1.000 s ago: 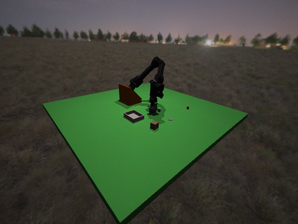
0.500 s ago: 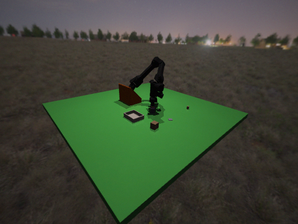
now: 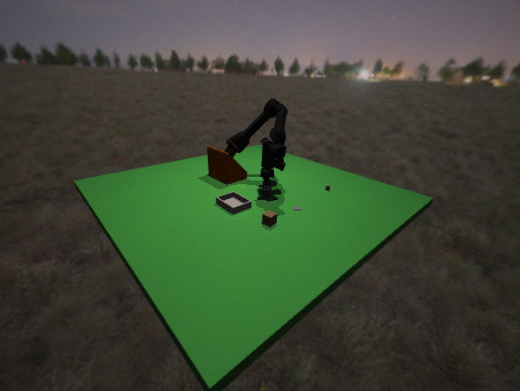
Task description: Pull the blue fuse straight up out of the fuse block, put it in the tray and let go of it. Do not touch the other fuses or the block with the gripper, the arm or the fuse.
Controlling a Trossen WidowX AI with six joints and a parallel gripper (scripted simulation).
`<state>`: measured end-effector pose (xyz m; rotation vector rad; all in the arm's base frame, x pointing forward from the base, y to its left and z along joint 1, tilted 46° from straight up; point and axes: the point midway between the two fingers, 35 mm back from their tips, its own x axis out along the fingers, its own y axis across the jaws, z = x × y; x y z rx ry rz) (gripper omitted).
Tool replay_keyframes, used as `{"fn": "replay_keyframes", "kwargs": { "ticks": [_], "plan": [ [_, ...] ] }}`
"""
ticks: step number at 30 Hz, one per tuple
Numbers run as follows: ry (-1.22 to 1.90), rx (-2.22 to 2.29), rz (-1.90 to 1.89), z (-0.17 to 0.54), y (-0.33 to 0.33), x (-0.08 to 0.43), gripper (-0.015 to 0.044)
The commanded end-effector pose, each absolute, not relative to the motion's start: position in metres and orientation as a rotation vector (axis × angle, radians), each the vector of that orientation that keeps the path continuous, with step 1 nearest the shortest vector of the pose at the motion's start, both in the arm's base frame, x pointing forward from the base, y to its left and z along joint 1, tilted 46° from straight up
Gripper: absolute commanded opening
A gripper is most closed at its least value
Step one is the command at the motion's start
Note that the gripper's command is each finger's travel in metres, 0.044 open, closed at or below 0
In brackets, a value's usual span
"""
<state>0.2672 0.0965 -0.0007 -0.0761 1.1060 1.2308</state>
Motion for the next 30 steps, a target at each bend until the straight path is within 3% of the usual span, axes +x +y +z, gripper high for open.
{"fn": "replay_keyframes", "kwargs": {
  "ticks": [1, 30],
  "plan": [
    [1.102, -0.083, 1.231, 0.001, 0.094, 0.269, 0.0],
    [1.103, -0.08, 1.231, 0.011, 0.084, 0.27, 0.0]
  ]
}}
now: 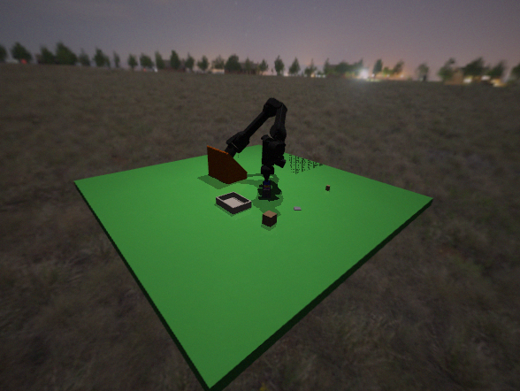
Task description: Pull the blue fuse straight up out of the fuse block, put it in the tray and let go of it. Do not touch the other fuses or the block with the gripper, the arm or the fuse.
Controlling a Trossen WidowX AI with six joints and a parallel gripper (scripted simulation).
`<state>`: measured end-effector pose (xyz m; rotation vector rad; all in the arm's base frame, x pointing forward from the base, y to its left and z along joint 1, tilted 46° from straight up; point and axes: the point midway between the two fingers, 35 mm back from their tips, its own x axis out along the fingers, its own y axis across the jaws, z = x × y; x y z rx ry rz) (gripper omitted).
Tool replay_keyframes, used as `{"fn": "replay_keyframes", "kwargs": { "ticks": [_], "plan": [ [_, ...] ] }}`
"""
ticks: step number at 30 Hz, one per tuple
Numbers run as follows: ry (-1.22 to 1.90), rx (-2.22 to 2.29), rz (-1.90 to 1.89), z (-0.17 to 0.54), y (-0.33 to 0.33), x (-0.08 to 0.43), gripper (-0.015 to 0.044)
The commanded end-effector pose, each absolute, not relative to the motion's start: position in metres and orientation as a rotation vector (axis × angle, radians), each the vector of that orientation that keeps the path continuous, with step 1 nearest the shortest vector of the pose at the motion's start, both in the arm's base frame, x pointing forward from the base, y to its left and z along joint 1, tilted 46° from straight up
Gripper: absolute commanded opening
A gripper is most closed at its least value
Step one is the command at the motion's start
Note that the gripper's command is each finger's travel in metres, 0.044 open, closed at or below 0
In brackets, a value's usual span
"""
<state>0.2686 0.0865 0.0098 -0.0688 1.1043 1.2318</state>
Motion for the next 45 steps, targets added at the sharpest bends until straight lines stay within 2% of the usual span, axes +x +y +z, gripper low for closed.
{"fn": "replay_keyframes", "kwargs": {
  "ticks": [1, 45],
  "plan": [
    [1.103, -0.08, 1.231, 0.012, 0.084, 0.27, 0.0],
    [1.103, -0.076, 1.23, 0.036, 0.06, 0.273, 0.0]
  ]
}}
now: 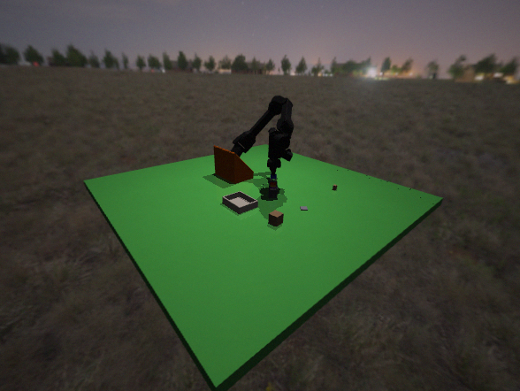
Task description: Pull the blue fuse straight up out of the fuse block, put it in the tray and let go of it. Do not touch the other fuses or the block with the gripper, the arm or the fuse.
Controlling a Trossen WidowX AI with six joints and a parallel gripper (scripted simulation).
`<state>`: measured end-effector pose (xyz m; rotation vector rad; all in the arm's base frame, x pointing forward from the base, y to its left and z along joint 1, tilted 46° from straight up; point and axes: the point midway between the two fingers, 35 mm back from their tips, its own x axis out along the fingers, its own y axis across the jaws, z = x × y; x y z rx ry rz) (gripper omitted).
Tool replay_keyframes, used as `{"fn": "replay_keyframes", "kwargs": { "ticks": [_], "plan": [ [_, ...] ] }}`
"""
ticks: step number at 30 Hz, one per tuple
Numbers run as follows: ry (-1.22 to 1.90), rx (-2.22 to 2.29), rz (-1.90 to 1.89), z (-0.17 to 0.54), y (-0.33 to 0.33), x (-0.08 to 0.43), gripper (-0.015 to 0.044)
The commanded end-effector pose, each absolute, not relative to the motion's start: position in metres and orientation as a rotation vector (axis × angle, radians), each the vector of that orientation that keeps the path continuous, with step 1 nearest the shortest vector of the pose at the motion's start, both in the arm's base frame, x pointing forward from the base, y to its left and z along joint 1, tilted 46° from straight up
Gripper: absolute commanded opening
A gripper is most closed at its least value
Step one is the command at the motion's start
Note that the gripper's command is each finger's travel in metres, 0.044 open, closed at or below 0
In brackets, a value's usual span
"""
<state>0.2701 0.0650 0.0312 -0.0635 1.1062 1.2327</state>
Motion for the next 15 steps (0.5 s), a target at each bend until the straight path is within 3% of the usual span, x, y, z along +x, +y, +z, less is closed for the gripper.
{"fn": "replay_keyframes", "kwargs": {
  "ticks": [1, 15],
  "plan": [
    [1.103, -0.076, 1.23, 0.037, 0.059, 0.273, 0.0],
    [1.108, -0.086, 1.219, 0.013, 0.028, 0.292, 0.0]
  ]
}}
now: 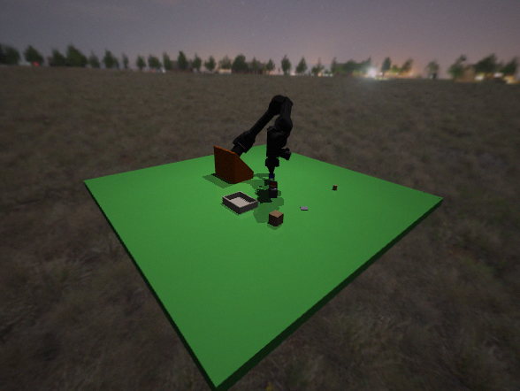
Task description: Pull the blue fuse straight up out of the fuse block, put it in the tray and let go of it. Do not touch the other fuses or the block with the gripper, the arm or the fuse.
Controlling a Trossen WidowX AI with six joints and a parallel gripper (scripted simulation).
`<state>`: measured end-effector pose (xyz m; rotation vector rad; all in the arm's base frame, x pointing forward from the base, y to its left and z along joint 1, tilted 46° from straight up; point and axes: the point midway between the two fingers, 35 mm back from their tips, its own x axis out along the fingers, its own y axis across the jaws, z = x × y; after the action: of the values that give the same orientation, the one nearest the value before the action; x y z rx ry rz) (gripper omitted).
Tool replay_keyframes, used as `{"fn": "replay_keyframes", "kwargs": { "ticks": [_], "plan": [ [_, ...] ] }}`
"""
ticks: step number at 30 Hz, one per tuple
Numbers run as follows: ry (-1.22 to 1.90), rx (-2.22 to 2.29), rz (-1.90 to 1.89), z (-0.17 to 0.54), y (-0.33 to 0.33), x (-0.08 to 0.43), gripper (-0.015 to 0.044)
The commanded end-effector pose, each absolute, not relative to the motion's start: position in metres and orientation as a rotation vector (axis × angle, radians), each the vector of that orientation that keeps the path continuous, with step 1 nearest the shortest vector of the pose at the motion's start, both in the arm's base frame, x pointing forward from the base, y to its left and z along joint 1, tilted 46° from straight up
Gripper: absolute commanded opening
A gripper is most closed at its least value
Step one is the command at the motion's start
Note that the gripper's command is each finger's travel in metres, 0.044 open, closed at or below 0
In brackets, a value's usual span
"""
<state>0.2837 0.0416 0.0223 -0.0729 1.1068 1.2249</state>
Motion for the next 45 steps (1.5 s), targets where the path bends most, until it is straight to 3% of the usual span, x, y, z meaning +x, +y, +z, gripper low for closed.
{"fn": "replay_keyframes", "kwargs": {
  "ticks": [1, 33, 45],
  "plan": [
    [1.109, -0.087, 1.218, 0.01, 0.025, 0.294, 0.0],
    [1.106, -0.091, 1.221, -0.112, -0.093, 0.306, 0.0],
    [1.105, -0.091, 1.222, -0.12, -0.09, 0.305, 0.0]
  ]
}}
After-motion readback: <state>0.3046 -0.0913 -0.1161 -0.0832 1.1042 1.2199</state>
